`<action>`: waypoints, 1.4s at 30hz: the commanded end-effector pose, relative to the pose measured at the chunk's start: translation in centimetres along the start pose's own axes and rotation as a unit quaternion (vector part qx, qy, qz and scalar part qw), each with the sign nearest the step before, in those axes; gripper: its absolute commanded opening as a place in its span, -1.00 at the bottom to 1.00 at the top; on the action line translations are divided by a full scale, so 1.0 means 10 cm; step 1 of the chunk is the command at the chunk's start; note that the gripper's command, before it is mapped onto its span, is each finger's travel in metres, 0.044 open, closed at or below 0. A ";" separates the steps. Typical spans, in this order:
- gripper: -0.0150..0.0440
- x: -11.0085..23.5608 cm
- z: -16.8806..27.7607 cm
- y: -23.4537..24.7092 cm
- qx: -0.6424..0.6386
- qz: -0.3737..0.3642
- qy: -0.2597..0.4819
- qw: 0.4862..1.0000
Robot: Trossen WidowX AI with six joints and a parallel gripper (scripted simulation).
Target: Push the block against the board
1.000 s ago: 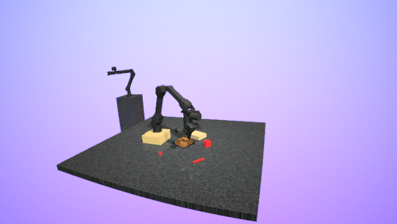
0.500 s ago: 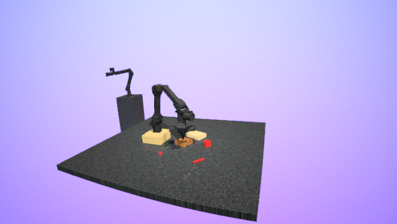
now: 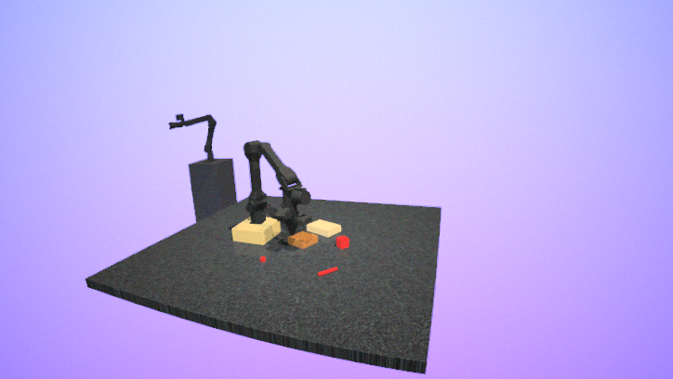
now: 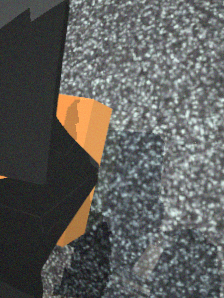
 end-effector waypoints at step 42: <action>-0.49 -0.58 0.20 -0.05 -0.063 0.004 0.001 0.998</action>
Point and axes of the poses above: the point midway between the two fingers, 35 mm back from their tips, its own x axis back along the fingers, its own y axis across the jaws, z = x × y, the point moved 10 cm from there along x, back along the fingers, and after that the axes turned 5 degrees about x, right-handed, at the moved point
